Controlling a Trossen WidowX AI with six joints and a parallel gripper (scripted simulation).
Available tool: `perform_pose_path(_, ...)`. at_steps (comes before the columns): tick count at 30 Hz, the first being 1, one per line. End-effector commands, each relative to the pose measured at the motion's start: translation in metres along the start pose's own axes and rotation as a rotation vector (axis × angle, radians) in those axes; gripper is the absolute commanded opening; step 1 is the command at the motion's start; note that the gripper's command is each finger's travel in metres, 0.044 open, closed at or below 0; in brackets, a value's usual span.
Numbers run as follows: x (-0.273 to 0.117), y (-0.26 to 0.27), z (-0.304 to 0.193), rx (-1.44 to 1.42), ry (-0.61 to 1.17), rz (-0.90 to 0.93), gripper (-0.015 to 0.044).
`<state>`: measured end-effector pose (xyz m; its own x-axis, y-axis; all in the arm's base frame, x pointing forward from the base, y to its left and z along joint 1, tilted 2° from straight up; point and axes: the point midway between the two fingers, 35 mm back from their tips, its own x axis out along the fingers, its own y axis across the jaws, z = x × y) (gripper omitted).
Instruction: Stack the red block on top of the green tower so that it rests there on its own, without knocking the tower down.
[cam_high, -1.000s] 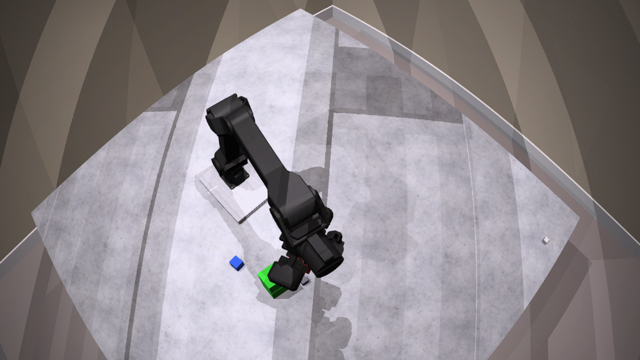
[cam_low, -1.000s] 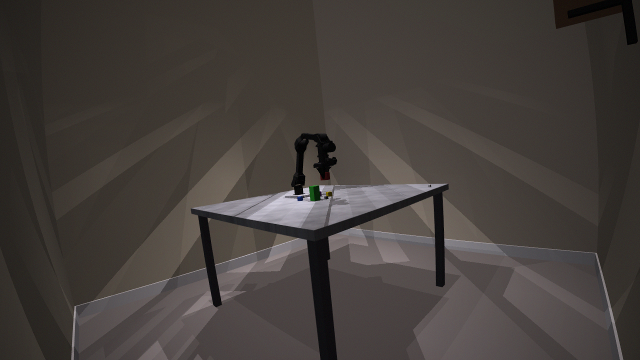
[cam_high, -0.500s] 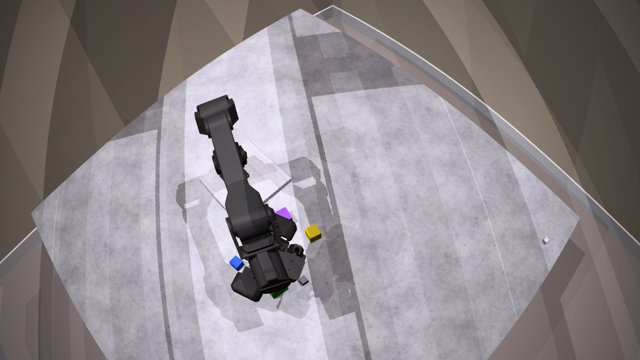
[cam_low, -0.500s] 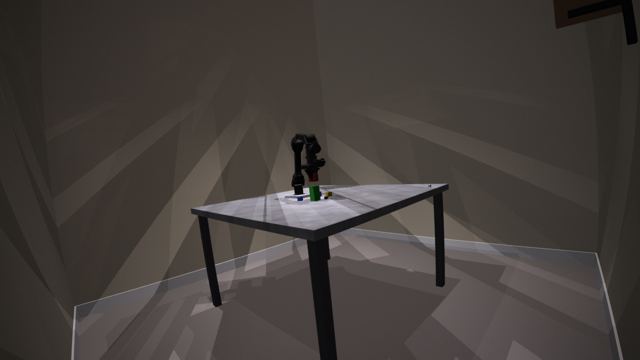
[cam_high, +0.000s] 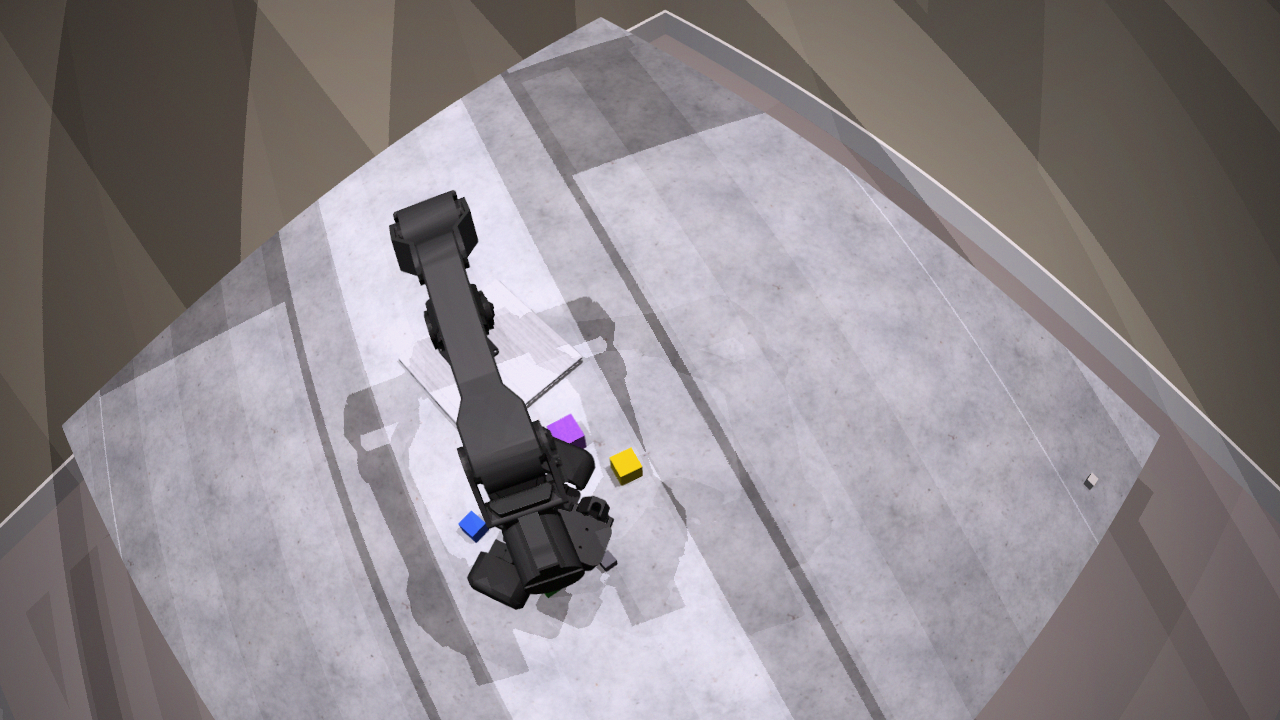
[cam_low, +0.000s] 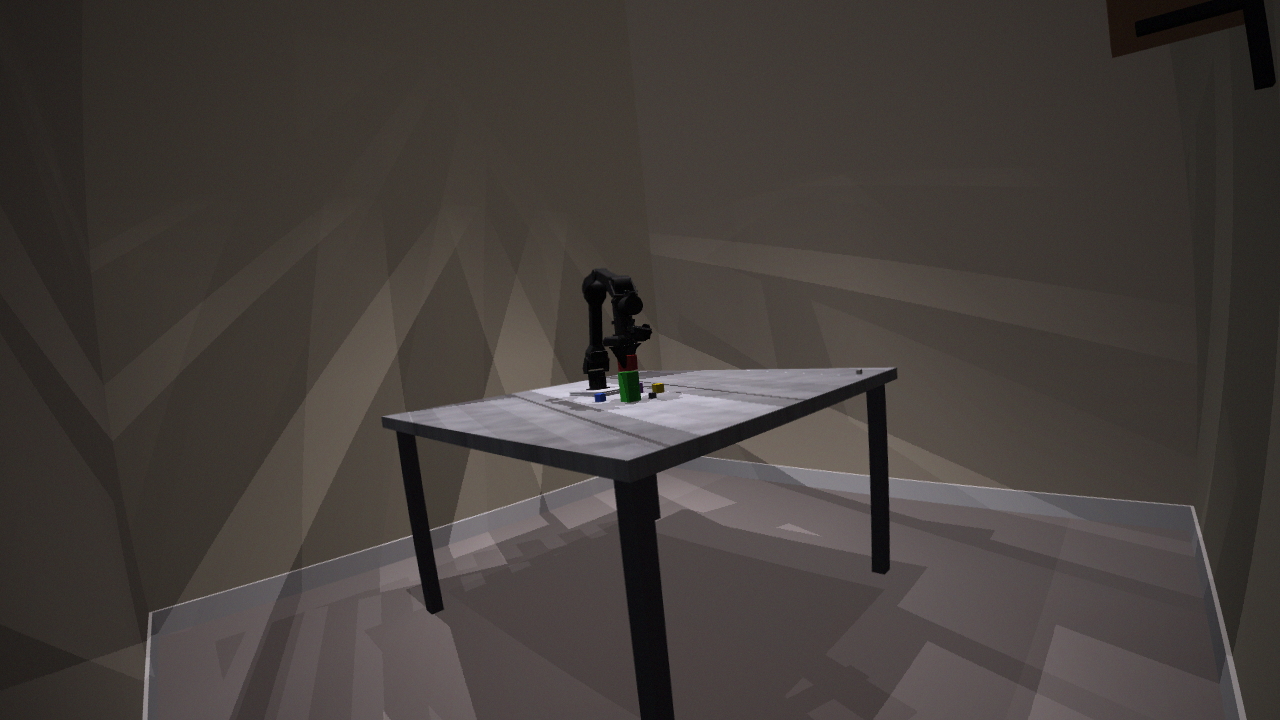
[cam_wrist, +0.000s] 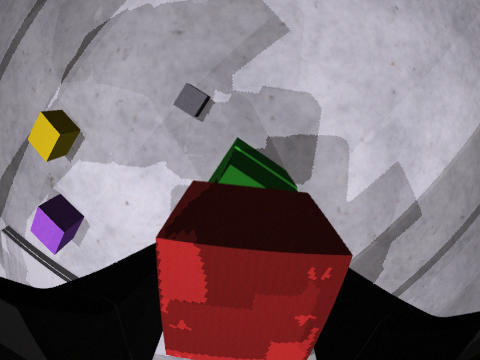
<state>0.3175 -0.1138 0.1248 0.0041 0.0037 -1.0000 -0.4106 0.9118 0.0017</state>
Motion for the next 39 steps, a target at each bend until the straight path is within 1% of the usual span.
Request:
perform_pose_path(1, 0.0055, 0.0002, -0.0011, -0.003, 0.004, -0.001, 0.0000)
perform_pose_path(33, 0.0033, 0.0000, -0.0010, -0.003, 0.004, -0.001, 0.0000)
perform_pose_path(39, 0.0059, 0.0006, -0.0007, 0.000, 0.001, 0.002, 0.0157)
